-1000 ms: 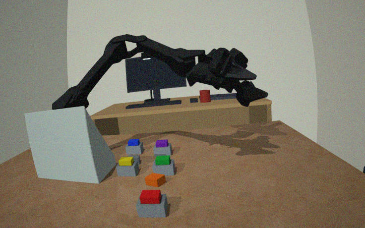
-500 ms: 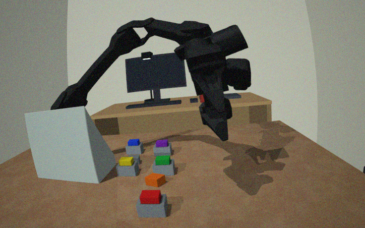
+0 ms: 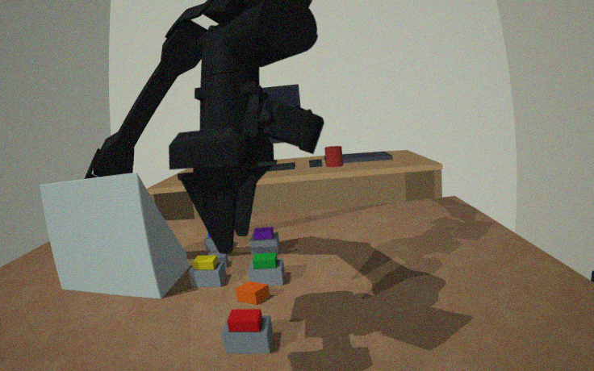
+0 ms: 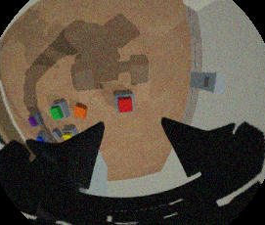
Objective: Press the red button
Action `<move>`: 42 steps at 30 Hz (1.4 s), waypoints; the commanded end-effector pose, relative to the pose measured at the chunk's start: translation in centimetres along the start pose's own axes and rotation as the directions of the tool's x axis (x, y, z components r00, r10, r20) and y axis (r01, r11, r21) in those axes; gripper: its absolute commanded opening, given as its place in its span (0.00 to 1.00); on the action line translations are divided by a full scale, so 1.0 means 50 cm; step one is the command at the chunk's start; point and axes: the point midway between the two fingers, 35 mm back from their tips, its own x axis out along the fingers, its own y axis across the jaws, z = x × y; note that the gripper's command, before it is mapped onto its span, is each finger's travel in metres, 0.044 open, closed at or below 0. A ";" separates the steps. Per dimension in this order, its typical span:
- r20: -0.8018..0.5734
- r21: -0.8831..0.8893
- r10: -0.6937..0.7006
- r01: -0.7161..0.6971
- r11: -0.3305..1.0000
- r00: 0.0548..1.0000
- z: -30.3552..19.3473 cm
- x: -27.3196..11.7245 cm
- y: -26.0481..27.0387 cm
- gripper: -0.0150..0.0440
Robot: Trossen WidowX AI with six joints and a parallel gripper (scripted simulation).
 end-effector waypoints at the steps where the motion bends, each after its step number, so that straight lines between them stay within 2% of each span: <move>1: 0.044 -0.023 0.094 -0.093 0.995 0.995 -0.014 -0.011 -0.001 0.93; 7: 0.044 -0.023 0.094 -0.093 0.995 0.995 -0.014 -0.011 -0.001 0.93; 9: 0.044 -0.023 0.093 -0.093 0.995 0.995 -0.011 0.009 0.000 0.84; 13: 0.045 -0.024 0.096 -0.095 0.995 0.994 -0.008 0.107 0.011 0.67; 21: 0.045 -0.024 0.096 -0.095 0.995 0.994 -0.008 0.112 0.012 0.31; 22: 0.045 -0.024 0.096 -0.095 0.995 0.994 -0.008 0.112 0.012 0.29; 42: 0.045 -0.025 0.097 -0.096 0.995 0.994 -0.006 0.140 0.014 0.29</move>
